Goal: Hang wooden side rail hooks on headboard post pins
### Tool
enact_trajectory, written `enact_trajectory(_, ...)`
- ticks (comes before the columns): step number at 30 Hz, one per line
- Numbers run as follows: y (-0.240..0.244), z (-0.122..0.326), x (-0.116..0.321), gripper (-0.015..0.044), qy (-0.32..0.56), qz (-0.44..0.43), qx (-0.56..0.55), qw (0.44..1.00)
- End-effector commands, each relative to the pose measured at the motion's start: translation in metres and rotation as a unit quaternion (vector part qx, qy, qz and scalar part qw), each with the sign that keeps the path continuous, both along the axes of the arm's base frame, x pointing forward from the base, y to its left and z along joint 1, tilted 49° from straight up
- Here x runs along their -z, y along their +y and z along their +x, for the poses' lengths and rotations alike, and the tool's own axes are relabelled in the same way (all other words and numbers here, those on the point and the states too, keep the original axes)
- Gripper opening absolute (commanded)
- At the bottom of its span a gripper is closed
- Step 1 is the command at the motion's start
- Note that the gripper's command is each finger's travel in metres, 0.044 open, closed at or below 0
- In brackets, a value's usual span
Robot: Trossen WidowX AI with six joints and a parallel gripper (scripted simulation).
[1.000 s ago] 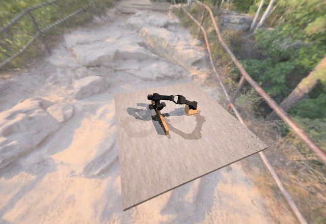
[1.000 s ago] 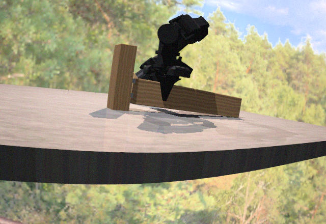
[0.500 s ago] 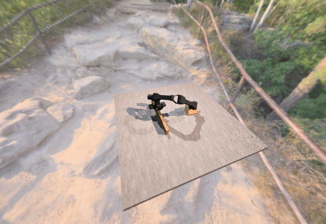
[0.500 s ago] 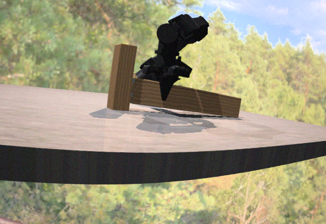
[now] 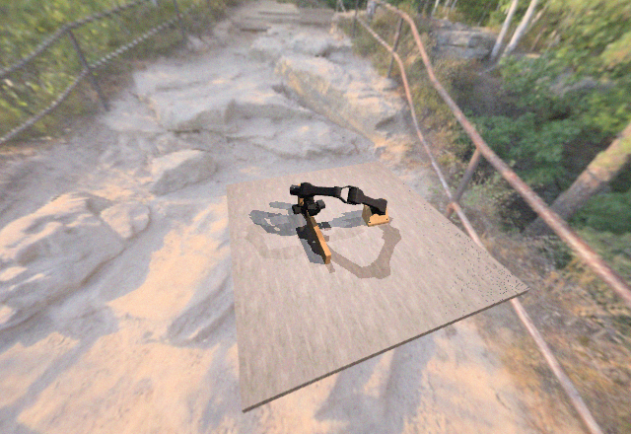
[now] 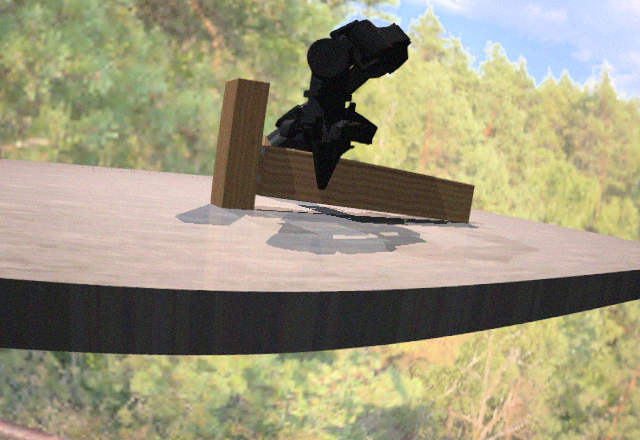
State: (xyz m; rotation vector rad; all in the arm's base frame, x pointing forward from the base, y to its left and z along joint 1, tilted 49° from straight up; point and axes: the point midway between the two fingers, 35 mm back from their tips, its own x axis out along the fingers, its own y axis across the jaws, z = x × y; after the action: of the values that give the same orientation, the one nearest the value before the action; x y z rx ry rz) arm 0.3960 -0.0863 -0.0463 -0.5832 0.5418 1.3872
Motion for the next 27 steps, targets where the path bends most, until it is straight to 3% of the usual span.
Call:
enact_trajectory(1,-0.0054,-0.0010,0.0000,0.0000,-0.001,-0.002,0.003,1.000)
enact_trajectory(27,-0.0073,-0.0009,0.0019,0.0000,-0.001,-0.002,0.003,1.000)
